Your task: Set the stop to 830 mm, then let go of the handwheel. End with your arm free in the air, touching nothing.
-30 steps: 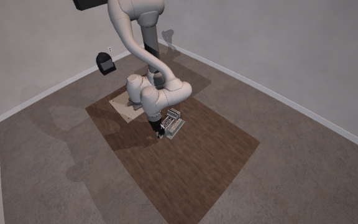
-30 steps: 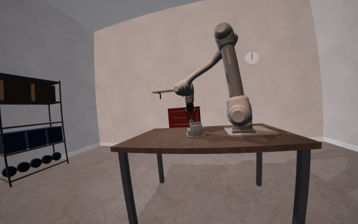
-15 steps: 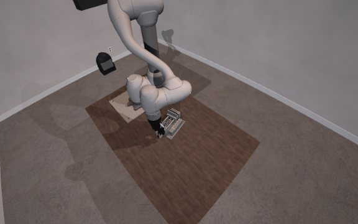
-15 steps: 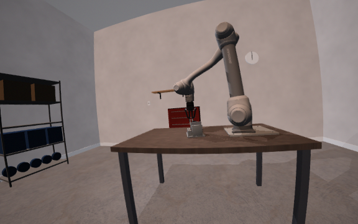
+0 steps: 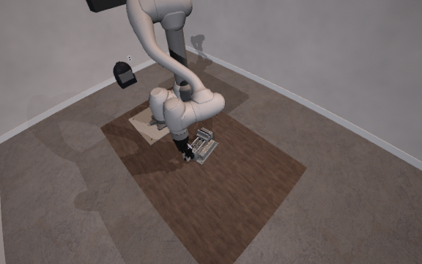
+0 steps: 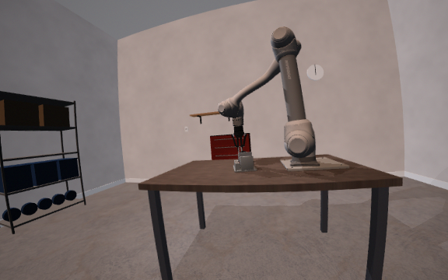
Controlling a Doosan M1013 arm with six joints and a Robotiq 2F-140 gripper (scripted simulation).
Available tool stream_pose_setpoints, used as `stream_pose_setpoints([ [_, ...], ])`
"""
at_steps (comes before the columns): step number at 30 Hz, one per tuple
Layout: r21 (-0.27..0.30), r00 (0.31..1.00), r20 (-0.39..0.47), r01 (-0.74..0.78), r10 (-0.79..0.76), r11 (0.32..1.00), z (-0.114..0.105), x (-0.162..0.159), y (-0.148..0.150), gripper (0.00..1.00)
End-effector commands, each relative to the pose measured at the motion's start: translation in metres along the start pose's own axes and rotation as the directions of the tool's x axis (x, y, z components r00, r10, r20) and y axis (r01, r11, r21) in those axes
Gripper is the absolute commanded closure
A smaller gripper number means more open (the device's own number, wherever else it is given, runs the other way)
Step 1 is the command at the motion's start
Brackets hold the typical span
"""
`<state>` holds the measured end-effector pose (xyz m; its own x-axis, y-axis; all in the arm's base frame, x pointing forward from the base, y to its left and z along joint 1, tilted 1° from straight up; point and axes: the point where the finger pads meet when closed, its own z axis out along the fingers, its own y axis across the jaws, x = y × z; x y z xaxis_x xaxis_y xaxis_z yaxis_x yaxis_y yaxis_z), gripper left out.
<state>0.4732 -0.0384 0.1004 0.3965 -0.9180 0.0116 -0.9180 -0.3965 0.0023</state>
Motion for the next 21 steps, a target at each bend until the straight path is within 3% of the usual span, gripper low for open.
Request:
stream_pose_setpoints([
  [1,-0.001,1.0,0.0,0.0,0.0,1.0,-0.001,0.0,0.001,0.96],
  [21,-0.001,1.0,0.0,0.0,0.0,1.0,-0.007,0.0,0.022,0.96],
])
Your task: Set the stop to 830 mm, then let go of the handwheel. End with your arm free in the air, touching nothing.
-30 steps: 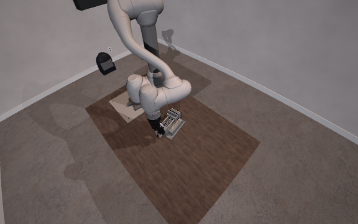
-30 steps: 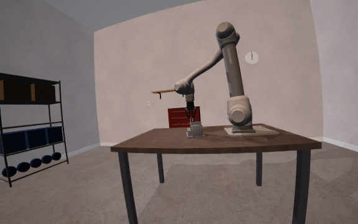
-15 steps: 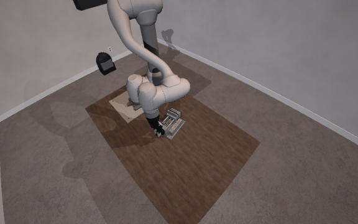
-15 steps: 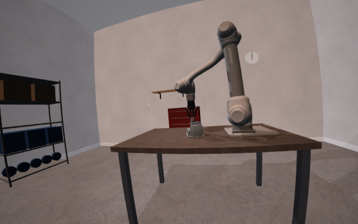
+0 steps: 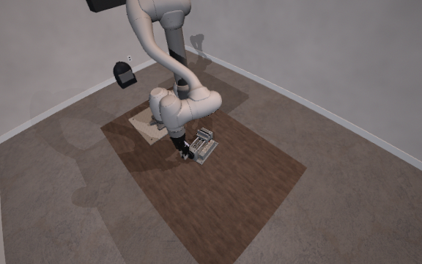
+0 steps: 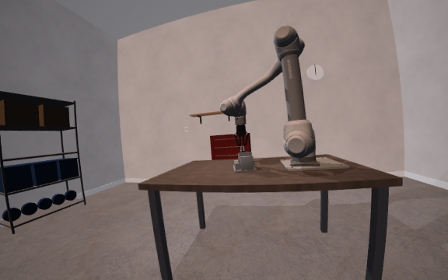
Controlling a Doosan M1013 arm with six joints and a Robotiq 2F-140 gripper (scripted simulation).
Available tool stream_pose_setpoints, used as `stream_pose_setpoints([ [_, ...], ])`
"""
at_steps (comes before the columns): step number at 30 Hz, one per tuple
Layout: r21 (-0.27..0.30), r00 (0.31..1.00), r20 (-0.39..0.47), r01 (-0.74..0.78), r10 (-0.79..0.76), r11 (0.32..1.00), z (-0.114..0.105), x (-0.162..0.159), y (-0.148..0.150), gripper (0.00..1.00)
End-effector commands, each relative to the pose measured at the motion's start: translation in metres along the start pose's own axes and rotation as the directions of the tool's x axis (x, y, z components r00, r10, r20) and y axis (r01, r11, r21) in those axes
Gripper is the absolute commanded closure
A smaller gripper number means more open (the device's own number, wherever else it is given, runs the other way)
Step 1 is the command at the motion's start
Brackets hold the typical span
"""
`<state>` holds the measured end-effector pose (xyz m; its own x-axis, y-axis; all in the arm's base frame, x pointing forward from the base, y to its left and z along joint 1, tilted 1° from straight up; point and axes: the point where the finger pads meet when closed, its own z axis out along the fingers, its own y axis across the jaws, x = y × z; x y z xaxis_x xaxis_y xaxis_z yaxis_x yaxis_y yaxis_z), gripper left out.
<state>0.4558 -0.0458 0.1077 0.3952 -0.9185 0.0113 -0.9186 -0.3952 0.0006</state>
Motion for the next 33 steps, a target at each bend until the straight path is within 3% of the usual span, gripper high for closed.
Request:
stream_pose_setpoints([
  [1,-0.003,1.0,0.0,0.001,-0.001,1.0,0.001,0.0,0.005,0.96],
  [18,-0.003,1.0,0.0,0.001,-0.001,1.0,0.021,0.0,0.028,0.96],
  [33,-0.003,1.0,0.0,0.001,-0.001,1.0,0.043,0.0,0.025,0.96],
])
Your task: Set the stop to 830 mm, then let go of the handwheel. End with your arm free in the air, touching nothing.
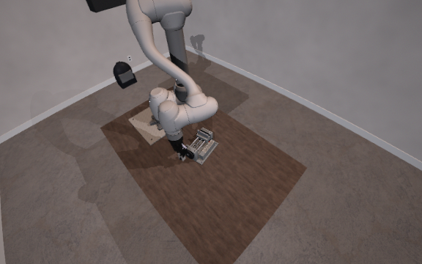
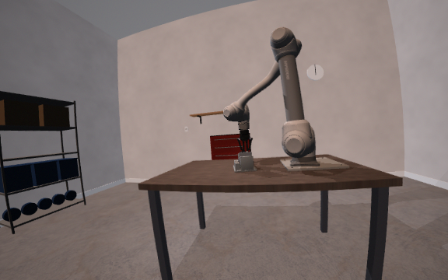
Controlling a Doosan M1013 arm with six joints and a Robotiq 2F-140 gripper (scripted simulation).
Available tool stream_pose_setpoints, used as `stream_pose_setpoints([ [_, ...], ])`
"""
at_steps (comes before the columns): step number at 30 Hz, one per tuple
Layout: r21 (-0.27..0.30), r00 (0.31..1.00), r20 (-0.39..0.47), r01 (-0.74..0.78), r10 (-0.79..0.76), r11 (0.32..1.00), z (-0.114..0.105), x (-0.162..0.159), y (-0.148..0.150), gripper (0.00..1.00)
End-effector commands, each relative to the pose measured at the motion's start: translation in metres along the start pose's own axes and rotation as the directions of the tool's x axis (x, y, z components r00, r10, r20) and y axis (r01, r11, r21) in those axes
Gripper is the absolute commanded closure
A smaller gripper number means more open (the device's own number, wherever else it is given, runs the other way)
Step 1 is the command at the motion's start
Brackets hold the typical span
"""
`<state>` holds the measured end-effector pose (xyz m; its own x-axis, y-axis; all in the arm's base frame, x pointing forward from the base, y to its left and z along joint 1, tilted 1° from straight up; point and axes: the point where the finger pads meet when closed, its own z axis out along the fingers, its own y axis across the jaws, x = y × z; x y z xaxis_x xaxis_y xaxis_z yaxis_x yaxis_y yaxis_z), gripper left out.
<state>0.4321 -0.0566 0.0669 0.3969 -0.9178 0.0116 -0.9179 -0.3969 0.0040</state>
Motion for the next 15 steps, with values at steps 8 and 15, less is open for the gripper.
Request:
stream_pose_setpoints([
  [8,0.001,1.0,0.0,-0.001,0.001,1.0,0.011,0.0,-0.009,0.96],
  [15,0.001,1.0,0.0,-0.001,0.001,1.0,0.014,0.0,-0.016,0.96],
])
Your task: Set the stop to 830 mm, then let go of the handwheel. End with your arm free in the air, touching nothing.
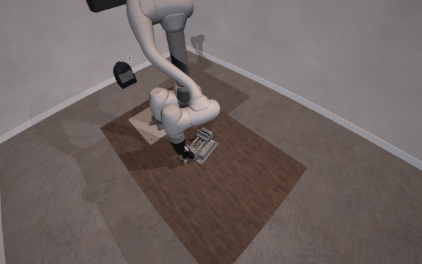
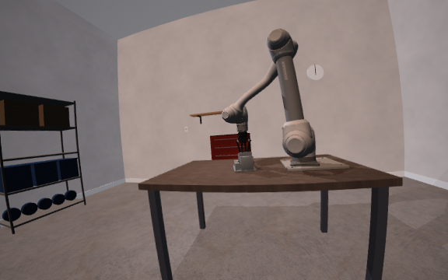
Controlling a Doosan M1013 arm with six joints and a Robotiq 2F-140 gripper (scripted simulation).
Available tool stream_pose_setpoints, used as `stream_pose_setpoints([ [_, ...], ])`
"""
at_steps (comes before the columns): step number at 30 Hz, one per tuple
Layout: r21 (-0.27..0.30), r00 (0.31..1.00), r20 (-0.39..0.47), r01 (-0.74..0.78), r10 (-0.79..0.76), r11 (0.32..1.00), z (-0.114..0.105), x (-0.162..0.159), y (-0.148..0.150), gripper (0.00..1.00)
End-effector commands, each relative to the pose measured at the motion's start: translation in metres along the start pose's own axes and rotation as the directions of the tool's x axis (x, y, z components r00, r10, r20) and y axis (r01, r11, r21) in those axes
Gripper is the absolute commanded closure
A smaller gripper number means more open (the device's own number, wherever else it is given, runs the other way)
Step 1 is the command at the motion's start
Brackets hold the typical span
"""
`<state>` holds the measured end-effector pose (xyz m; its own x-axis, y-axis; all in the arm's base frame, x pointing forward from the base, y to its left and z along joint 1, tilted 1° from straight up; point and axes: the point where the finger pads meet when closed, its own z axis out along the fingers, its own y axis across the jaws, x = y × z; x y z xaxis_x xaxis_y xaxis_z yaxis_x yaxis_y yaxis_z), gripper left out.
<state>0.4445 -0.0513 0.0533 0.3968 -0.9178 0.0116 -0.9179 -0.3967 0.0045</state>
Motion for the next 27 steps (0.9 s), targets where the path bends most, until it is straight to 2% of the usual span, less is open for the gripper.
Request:
stream_pose_setpoints([
  [1,0.001,1.0,0.0,0.0,0.0,1.0,0.001,0.0,-0.004,0.96],
  [16,0.001,1.0,0.0,0.0,0.0,1.0,-0.006,0.0,-0.033,0.96],
  [27,0.001,1.0,0.0,0.0,0.0,1.0,-0.032,0.0,-0.04,0.96],
])
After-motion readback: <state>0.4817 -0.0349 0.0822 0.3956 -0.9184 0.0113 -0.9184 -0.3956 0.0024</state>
